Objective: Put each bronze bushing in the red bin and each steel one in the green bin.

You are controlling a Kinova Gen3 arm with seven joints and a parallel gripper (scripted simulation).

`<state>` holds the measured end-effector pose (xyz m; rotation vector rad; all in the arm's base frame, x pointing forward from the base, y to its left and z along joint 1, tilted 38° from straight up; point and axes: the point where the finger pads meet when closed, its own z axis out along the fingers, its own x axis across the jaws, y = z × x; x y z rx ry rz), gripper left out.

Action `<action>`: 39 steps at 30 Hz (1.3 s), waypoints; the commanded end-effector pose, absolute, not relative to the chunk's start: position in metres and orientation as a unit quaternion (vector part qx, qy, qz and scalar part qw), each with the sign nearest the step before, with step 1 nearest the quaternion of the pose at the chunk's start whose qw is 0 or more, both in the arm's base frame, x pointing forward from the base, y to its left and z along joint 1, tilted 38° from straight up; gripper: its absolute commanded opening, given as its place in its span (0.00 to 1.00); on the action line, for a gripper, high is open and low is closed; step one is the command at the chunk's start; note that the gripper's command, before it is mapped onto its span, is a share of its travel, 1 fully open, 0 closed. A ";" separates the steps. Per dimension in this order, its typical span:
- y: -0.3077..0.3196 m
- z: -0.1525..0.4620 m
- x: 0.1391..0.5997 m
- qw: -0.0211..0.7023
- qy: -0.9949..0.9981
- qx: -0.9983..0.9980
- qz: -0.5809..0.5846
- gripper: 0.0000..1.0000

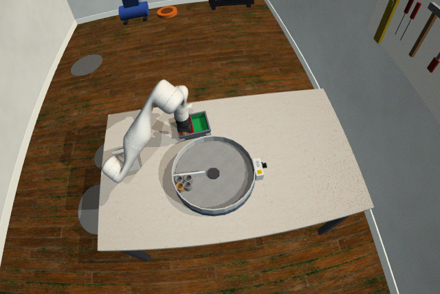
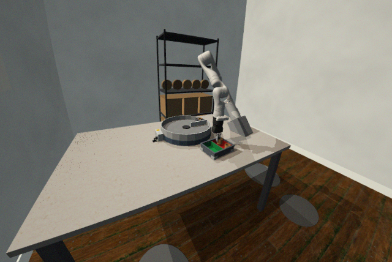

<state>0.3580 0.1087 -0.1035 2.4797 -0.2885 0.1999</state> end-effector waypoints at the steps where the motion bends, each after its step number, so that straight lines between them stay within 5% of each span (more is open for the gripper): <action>1: 0.108 -0.105 0.360 0.312 -0.110 0.940 0.079 0.00; 39: 0.101 -0.113 0.359 0.313 -0.109 0.940 0.077 0.00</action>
